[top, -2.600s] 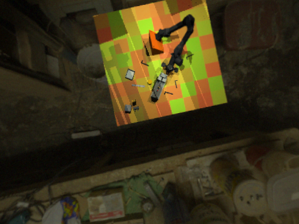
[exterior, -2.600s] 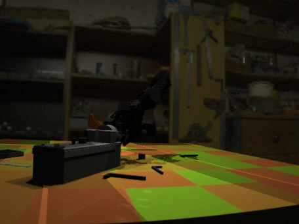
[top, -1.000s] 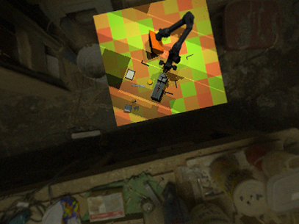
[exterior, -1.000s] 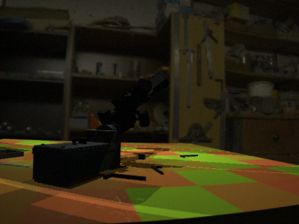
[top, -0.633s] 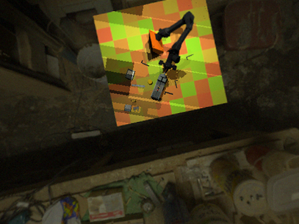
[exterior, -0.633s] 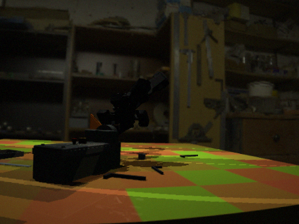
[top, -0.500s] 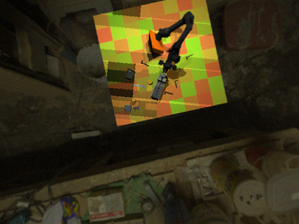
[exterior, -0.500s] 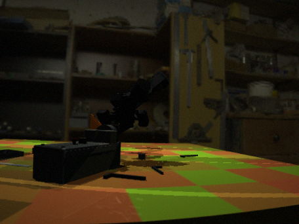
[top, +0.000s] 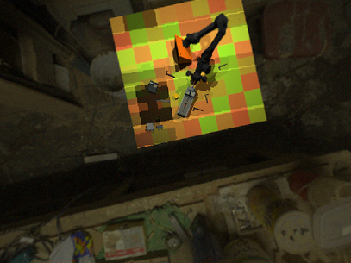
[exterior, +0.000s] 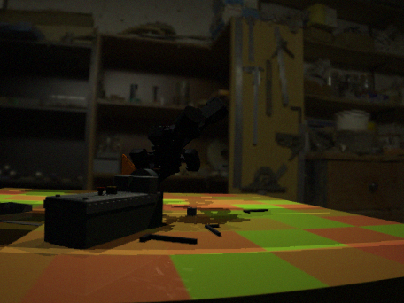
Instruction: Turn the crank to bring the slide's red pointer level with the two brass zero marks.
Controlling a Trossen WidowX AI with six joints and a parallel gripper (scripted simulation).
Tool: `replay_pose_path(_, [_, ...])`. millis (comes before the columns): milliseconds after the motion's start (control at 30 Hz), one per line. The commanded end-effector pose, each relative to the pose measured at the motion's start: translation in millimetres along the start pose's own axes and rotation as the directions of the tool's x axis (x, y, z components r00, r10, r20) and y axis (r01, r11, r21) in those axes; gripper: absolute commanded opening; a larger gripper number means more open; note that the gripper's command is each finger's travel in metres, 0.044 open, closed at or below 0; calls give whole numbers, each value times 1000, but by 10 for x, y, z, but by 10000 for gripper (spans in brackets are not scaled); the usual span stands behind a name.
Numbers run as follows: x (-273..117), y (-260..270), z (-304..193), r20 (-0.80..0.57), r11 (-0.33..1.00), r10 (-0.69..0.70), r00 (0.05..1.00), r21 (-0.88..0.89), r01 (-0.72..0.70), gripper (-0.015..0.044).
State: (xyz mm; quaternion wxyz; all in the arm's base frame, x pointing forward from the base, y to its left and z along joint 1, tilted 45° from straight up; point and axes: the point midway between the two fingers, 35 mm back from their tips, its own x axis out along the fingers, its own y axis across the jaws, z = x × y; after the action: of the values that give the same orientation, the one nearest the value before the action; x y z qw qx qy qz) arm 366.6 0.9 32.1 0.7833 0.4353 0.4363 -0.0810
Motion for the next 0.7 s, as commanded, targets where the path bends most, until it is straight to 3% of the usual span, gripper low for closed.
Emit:
replay_pose_path(0, [1, -93, -5, 1, 1000, -23, 1000, 13, 23, 0])
replay_pose_path(667, [12, -119, -15, 1, 1000, -23, 1000, 13, 23, 0])
